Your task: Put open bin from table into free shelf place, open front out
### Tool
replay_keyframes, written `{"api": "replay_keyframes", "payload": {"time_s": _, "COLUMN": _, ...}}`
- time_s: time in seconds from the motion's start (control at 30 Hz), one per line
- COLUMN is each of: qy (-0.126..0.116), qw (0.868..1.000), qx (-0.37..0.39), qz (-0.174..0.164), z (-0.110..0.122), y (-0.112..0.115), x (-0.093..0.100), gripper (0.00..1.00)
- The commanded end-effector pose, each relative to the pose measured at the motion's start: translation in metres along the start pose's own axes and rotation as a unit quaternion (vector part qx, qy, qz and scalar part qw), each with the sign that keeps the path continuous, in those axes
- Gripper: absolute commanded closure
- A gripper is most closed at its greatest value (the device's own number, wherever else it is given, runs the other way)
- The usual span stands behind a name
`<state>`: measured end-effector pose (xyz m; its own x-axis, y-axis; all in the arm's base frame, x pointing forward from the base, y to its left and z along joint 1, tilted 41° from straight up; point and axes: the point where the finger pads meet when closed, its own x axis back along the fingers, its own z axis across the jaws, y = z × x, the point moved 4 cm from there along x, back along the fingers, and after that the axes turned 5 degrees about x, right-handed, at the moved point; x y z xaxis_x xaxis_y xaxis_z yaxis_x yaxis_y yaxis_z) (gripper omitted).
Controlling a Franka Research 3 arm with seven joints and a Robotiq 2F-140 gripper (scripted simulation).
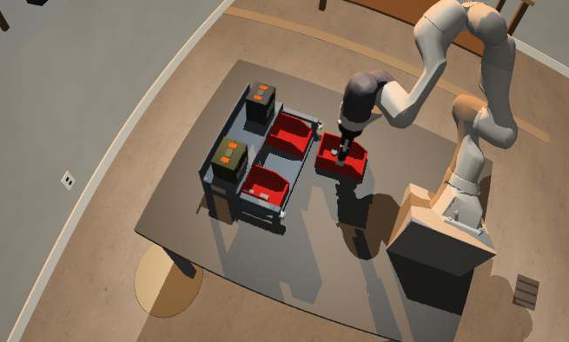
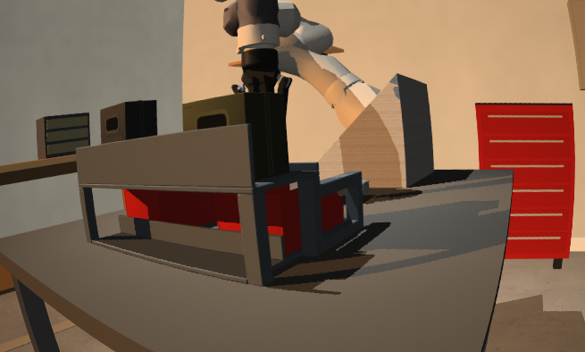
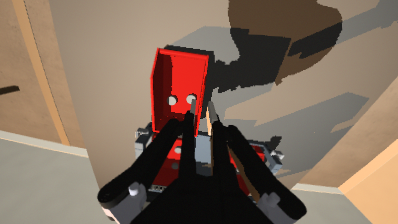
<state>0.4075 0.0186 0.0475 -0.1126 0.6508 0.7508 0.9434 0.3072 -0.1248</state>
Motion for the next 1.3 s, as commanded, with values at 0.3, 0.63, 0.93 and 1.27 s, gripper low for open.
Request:
{"api": "replay_keyframes", "payload": {"time_s": 0.3, "qy": 0.001, "qw": 1.000, "qx": -0.003, "qz": -0.001, "z": 0.001, "y": 0.001, "x": 0.001, "gripper": 0.85}}
{"api": "replay_keyframes", "payload": {"time_s": 0.63, "qy": 0.001, "qw": 1.000, "qx": -0.003, "qz": -0.001, "z": 0.001, "y": 0.001, "x": 0.000, "gripper": 0.85}}
{"api": "replay_keyframes", "payload": {"time_s": 0.93, "qy": 0.001, "qw": 1.000, "qx": -0.003, "qz": -0.001, "z": 0.001, "y": 0.001, "x": -0.003, "gripper": 0.85}}
{"api": "replay_keyframes", "payload": {"time_s": 1.27, "qy": 0.001, "qw": 1.000, "qx": -0.003, "qz": -0.001, "z": 0.001, "y": 0.001, "x": -0.010, "gripper": 0.85}}
